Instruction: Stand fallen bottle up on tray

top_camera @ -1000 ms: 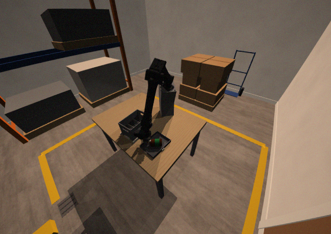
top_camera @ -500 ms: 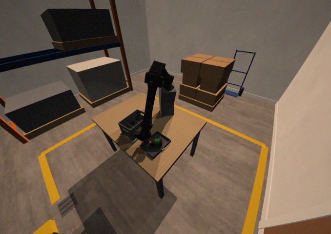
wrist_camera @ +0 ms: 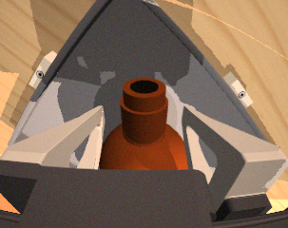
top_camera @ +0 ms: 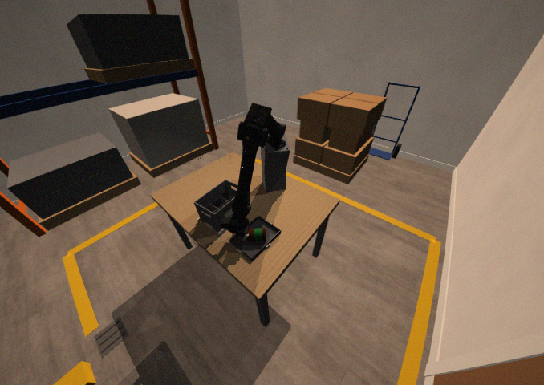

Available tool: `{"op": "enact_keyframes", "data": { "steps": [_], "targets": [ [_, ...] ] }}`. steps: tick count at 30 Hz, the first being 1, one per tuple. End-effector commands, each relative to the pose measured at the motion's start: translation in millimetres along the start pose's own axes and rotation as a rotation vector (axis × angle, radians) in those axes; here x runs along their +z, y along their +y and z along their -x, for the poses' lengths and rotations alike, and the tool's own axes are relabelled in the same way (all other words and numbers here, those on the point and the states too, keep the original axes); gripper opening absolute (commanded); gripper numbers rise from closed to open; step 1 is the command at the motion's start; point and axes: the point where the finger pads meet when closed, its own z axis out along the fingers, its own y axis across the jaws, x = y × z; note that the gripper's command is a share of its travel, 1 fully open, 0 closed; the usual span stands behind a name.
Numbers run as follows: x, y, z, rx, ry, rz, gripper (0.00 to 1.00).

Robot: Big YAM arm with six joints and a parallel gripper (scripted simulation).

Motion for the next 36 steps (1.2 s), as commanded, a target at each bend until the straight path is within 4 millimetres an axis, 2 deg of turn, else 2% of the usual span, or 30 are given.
{"op": "enact_keyframes", "data": {
  "steps": [1,36],
  "targets": [
    [11.2,3.8,-7.8,-0.007,0.003,0.003,0.61],
    [12.5,2.4,-8.3,-0.007,0.004,0.001,0.61]
  ]
}}
